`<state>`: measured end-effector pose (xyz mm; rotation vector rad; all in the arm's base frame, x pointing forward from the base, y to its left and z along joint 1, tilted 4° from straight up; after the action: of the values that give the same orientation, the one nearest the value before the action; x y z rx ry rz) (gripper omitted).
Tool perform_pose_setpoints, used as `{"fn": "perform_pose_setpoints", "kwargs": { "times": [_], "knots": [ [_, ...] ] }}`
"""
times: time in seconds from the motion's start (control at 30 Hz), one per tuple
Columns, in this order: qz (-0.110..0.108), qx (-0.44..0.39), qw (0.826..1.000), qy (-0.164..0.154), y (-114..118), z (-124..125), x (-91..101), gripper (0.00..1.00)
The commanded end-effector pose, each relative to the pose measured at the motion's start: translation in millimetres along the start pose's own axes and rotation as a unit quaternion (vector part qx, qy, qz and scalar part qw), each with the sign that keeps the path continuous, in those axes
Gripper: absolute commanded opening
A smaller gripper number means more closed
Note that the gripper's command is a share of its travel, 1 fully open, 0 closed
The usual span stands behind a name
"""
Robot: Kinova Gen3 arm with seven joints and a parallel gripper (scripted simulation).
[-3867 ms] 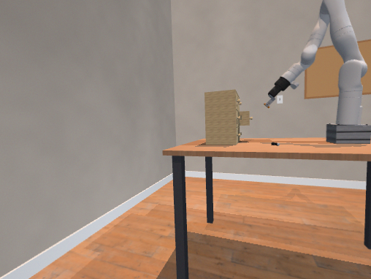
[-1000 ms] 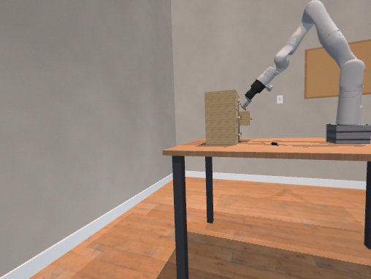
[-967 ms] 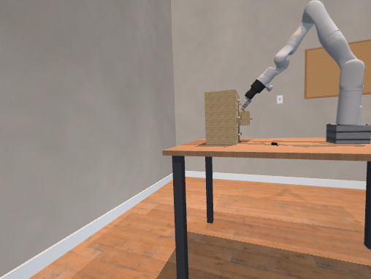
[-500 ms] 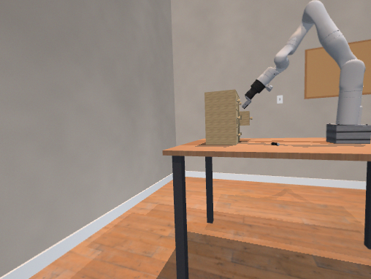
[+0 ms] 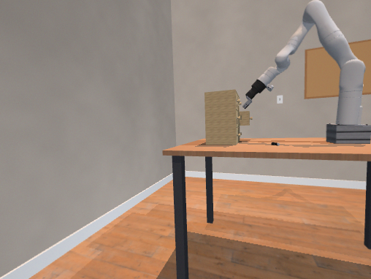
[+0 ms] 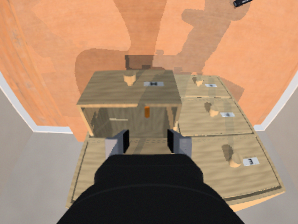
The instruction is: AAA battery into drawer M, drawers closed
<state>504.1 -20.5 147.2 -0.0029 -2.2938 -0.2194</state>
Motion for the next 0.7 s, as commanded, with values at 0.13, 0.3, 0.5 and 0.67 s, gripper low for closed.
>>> {"fn": "perform_pose_setpoints", "kwargs": {
  "times": [0.13, 0.3, 0.5, 0.67],
  "knots": [
    [0.001, -0.001, 1.0, -0.001, -4.3, 14.4, 18.9, 1.0],
    [0.001, -0.001, 1.0, -0.001, -6.2, 25.2, 31.5, 1.0],
    [0.001, -0.001, 1.0, -0.001, -10.6, 50.9, 61.4, 1.0],
    [0.001, -0.001, 1.0, -0.001, -13.9, 70.4, 84.1, 1.0]
  ]
}}
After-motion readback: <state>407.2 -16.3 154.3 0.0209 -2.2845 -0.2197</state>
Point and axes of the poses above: the point where the finger pads meet when closed, its own x axis back along the fingers, its own y axis across the jaws, z = x × y, the point moved 4 cm from there along x, back along the fingers, and after that the axes turned 10 degrees about -x, right-handed, at the moved point
